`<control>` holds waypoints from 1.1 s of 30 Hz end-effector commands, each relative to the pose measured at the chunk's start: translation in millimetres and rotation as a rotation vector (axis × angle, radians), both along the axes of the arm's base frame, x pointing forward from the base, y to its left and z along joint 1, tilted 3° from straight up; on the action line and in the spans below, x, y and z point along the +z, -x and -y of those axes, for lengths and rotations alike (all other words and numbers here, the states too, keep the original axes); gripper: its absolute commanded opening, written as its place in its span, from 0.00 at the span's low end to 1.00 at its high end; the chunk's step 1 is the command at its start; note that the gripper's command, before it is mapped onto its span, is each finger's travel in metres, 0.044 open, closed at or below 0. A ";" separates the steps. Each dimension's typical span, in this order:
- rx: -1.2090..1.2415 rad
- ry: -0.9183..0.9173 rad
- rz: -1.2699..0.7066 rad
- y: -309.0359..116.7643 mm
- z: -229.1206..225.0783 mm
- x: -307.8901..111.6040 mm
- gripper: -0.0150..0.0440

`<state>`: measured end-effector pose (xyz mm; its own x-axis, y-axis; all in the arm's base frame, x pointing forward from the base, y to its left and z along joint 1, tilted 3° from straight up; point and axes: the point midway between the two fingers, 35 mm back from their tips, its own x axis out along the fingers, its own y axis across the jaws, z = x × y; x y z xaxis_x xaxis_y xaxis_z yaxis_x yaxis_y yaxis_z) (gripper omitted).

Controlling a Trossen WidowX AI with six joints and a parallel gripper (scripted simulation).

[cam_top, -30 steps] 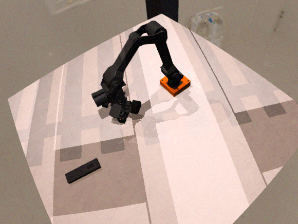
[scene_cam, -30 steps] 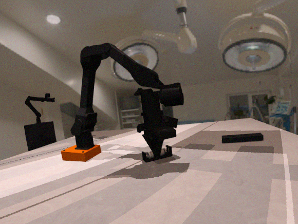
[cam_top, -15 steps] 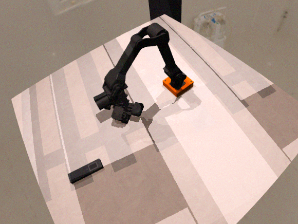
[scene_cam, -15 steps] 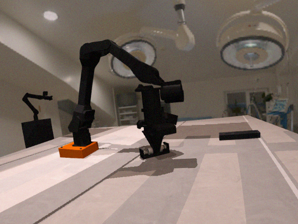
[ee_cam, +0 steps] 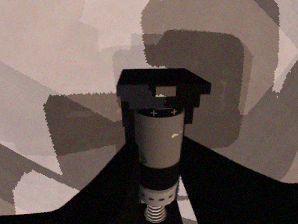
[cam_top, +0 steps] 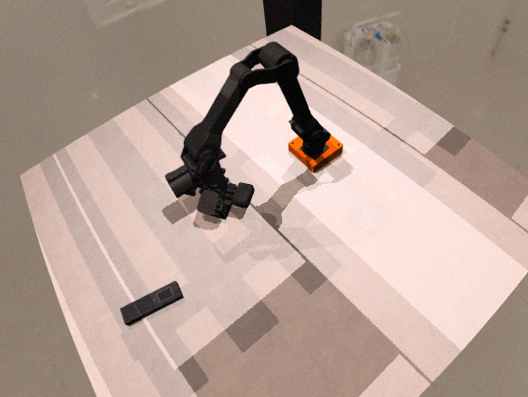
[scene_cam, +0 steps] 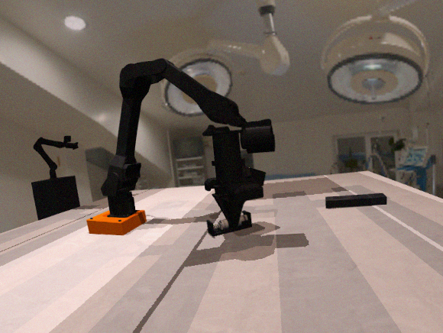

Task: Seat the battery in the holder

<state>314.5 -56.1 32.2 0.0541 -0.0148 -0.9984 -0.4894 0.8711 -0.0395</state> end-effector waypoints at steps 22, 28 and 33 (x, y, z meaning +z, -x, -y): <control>0.002 0.002 0.001 -0.4 -0.6 44.6 0.77; 0.001 0.001 -0.002 3.8 -1.4 86.4 1.00; 0.001 0.001 -0.001 3.4 -1.4 86.8 1.00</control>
<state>313.7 -55.3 119.0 0.0693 -0.0196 -0.9974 -0.4903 0.8700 -0.0512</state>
